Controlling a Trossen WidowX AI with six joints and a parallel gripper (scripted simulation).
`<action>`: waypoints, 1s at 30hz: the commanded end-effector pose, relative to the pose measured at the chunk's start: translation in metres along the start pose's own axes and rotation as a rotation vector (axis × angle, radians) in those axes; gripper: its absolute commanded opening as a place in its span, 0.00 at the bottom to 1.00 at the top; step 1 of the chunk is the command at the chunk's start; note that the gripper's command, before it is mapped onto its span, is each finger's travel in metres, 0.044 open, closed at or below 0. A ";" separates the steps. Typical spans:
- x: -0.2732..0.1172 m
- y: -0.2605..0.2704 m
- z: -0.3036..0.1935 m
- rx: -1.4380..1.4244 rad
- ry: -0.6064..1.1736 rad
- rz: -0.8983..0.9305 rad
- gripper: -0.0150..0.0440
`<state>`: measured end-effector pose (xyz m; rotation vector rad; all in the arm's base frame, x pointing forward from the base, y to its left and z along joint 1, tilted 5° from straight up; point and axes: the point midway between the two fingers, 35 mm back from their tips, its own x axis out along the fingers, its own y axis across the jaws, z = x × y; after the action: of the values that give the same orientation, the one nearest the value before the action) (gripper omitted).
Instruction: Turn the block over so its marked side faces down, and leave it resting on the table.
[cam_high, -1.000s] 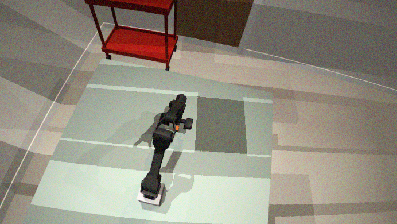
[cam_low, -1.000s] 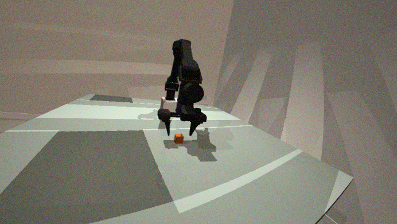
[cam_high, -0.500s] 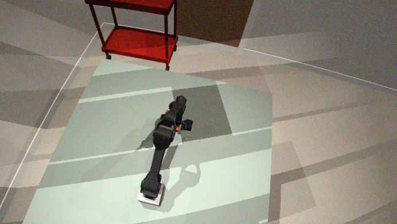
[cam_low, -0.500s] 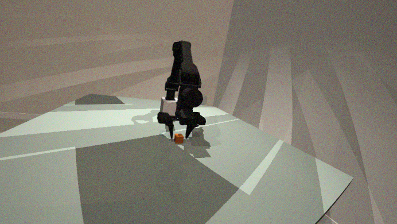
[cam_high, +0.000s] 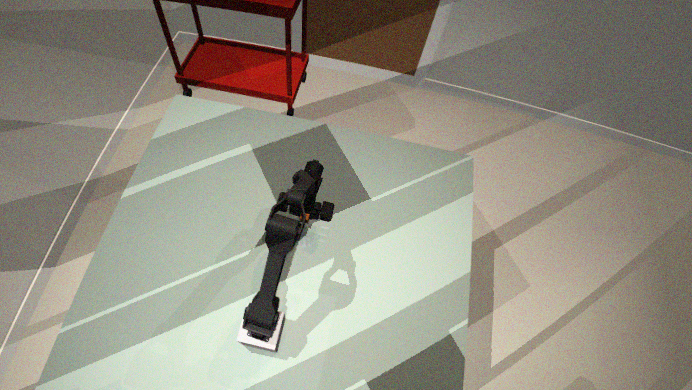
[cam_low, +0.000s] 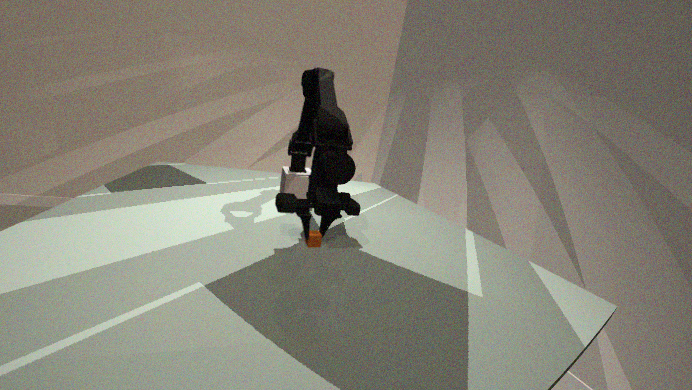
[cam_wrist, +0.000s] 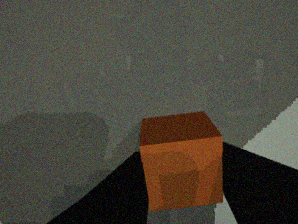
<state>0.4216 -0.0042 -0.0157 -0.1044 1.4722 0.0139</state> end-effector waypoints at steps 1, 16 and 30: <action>0.002 0.000 -0.001 -0.003 0.004 -0.003 0.33; -0.027 0.000 0.000 -0.003 -0.006 -0.003 0.25; -0.016 0.000 0.003 0.000 -0.205 0.001 0.25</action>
<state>0.4236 -0.0039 -0.0006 -0.1011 1.3088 0.0177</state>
